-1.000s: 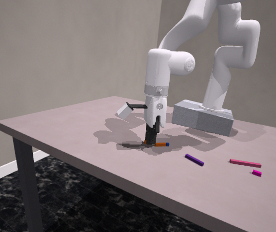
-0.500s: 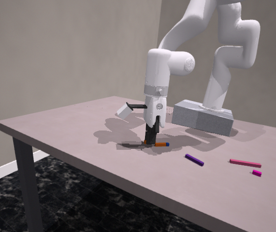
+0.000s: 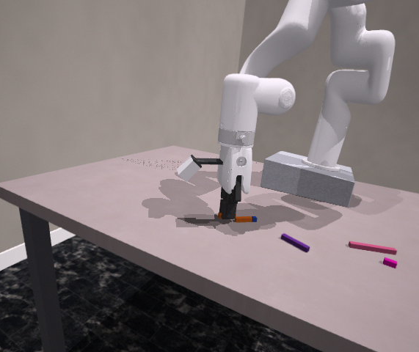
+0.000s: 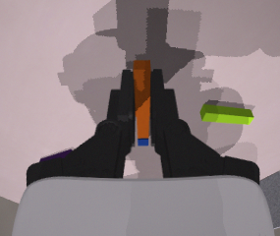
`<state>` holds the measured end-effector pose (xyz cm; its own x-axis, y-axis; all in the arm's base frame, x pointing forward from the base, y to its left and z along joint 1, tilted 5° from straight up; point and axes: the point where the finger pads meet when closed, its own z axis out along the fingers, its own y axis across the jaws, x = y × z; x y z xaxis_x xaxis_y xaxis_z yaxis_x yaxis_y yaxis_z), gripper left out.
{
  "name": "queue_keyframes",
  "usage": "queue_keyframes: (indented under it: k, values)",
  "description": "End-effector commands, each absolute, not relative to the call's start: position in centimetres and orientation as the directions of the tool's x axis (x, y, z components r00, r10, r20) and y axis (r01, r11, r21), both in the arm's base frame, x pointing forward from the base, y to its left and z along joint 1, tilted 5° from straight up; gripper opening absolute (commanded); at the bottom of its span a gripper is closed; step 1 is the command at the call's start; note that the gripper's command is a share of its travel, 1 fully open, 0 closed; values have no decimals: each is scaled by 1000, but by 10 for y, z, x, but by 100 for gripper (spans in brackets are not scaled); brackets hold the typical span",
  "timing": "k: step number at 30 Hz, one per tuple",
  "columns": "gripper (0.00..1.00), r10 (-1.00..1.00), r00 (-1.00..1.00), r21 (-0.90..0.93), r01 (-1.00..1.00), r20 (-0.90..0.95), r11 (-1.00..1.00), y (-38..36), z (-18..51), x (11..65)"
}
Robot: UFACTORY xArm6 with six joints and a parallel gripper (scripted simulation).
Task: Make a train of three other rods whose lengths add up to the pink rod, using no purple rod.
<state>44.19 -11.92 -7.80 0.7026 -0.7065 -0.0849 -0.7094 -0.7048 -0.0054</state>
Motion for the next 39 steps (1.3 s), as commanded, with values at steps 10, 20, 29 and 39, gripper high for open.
queue_keyframes:
  k: [10, 20, 29, 39]
  values:
    - [4, -707, 703, -7, -709, -81, -705, -120, -77, 444]
    - [4, -707, 703, -8, -709, -81, -705, -120, -79, 443]
    - [4, -707, 703, -8, -709, -81, -705, -119, -86, 443]
    - [4, -707, 703, -8, -709, -81, -705, -119, -88, 443]
